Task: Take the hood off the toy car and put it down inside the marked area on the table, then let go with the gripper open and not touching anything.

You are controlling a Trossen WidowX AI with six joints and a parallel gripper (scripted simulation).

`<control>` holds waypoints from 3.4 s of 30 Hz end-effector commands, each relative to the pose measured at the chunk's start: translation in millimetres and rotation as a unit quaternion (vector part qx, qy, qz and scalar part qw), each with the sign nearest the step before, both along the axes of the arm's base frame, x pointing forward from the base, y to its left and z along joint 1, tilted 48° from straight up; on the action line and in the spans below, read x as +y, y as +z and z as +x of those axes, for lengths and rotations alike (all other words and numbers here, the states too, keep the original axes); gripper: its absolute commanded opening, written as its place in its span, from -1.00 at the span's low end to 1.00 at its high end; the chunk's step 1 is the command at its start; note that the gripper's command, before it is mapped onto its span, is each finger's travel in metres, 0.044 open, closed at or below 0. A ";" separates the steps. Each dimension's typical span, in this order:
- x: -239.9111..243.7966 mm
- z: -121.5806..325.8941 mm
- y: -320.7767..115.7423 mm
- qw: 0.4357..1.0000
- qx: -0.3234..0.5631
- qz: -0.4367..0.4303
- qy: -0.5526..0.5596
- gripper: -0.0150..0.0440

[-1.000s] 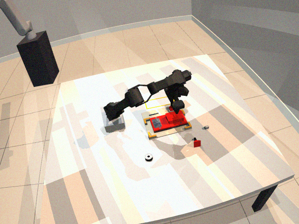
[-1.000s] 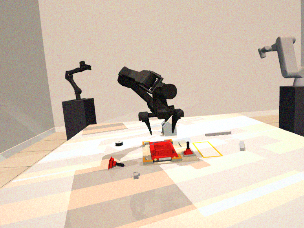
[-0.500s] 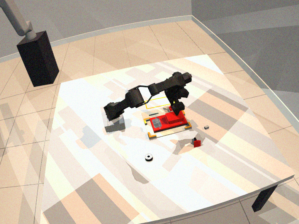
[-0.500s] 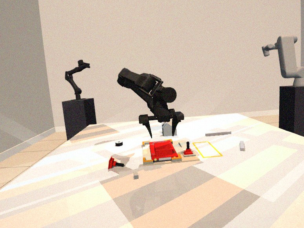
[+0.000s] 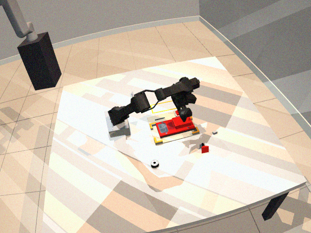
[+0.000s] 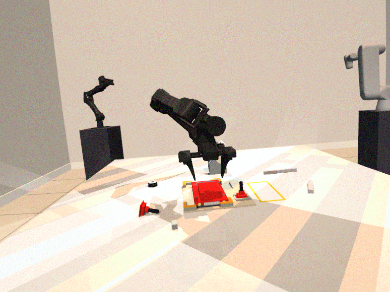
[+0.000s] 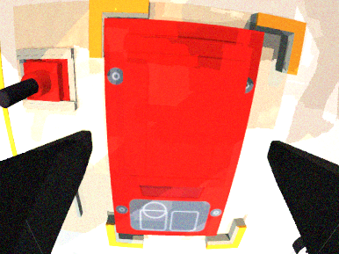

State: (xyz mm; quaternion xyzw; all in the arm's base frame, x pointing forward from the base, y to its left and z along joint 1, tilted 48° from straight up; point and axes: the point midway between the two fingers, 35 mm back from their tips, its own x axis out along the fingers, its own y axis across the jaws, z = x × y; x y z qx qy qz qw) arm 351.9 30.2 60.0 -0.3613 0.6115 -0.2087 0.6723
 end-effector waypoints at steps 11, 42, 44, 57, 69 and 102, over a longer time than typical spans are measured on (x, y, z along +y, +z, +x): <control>-8.8 1.6 -7.6 1.000 0.001 -0.002 0.002 1.00; -23.0 4.6 -19.8 1.000 0.001 -0.003 0.002 1.00; -23.7 4.7 -20.5 1.000 0.001 -0.003 0.002 1.00; -28.5 5.8 -24.7 1.000 0.001 -0.003 0.002 1.00; -30.6 6.1 -26.9 1.000 0.000 -0.002 0.000 0.73; -20.8 4.2 -18.3 1.000 0.000 -0.001 0.000 -0.49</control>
